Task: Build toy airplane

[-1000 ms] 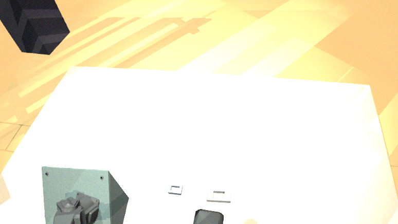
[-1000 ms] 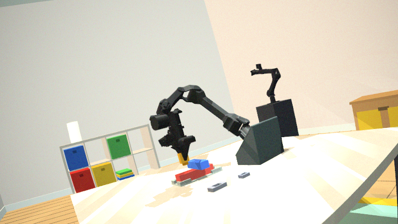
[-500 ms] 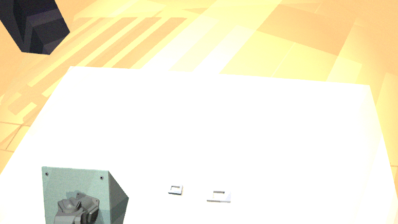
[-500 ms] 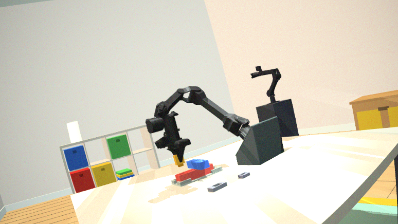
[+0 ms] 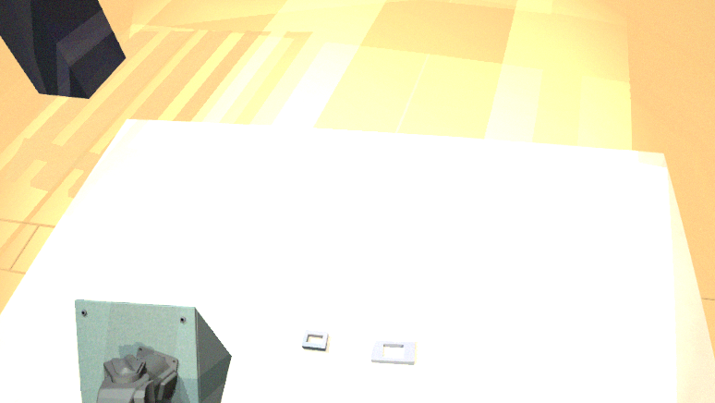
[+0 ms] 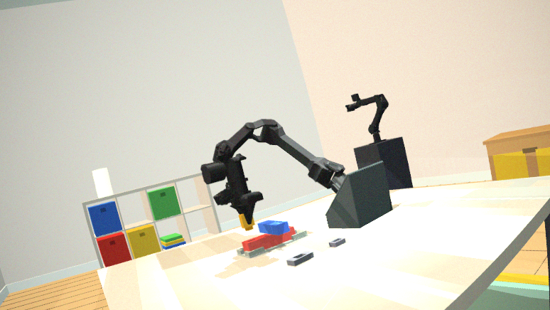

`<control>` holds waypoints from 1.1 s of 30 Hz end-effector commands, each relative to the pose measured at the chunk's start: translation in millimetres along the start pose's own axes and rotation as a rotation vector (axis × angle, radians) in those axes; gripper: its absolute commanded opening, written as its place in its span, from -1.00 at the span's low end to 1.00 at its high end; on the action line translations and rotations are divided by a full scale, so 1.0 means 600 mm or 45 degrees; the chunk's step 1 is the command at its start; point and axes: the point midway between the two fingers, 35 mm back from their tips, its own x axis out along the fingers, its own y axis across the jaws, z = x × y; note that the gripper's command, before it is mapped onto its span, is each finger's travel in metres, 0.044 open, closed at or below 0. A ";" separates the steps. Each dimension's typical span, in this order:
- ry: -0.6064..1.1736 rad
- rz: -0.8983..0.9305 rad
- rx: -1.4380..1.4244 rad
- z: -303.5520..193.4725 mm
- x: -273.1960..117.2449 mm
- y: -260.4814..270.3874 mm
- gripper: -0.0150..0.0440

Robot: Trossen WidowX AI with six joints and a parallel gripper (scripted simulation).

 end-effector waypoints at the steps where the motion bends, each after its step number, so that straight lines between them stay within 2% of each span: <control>1: -0.004 -0.005 -0.003 0.001 -0.001 -0.002 -0.27; 8: -0.004 -0.005 -0.003 0.002 0.000 -0.003 -0.27; 33: -0.004 -0.007 -0.003 0.002 0.065 -0.004 -0.27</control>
